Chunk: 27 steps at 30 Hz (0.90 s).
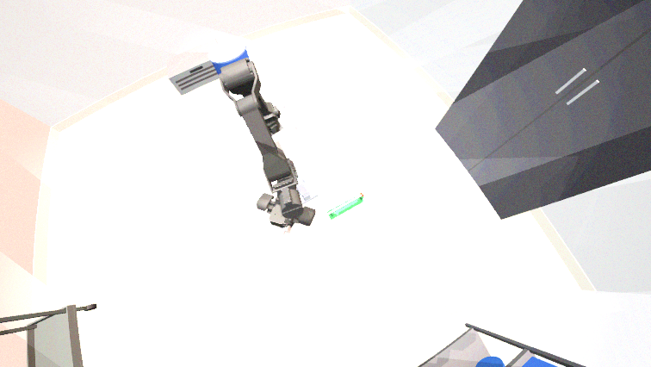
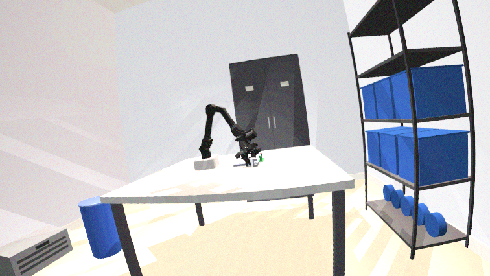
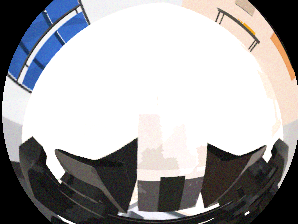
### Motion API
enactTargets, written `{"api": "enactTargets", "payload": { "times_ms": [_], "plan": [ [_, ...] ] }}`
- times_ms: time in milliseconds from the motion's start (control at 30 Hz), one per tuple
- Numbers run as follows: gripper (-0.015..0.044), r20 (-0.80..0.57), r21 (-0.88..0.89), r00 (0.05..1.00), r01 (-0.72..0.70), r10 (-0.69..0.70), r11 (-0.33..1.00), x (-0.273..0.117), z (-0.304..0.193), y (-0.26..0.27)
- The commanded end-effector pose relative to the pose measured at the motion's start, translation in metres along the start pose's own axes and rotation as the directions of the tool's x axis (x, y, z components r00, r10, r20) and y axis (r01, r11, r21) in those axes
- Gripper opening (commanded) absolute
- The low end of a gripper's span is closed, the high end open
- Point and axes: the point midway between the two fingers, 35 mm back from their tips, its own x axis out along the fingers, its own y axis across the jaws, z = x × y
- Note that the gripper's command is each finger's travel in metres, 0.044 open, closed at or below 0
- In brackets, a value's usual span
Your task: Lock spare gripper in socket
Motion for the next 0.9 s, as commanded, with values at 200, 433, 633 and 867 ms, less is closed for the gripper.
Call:
{"api": "enactTargets", "payload": {
  "times_ms": [200, 433, 633, 867],
  "plan": [
    [0.0, 0.017, 0.009, 1.0, -0.014, 0.014, 1.0, -0.038, 0.03, 0.006],
    [0.0, 0.017, 0.009, 1.0, -0.014, 0.014, 1.0, -0.07, 0.047, 0.005],
    [0.0, 0.017, 0.009, 1.0, -0.014, 0.014, 1.0, -0.098, 0.059, 0.001],
    [0.0, 0.017, 0.009, 1.0, -0.014, 0.014, 1.0, -0.101, 0.06, 0.0]
  ]
}}
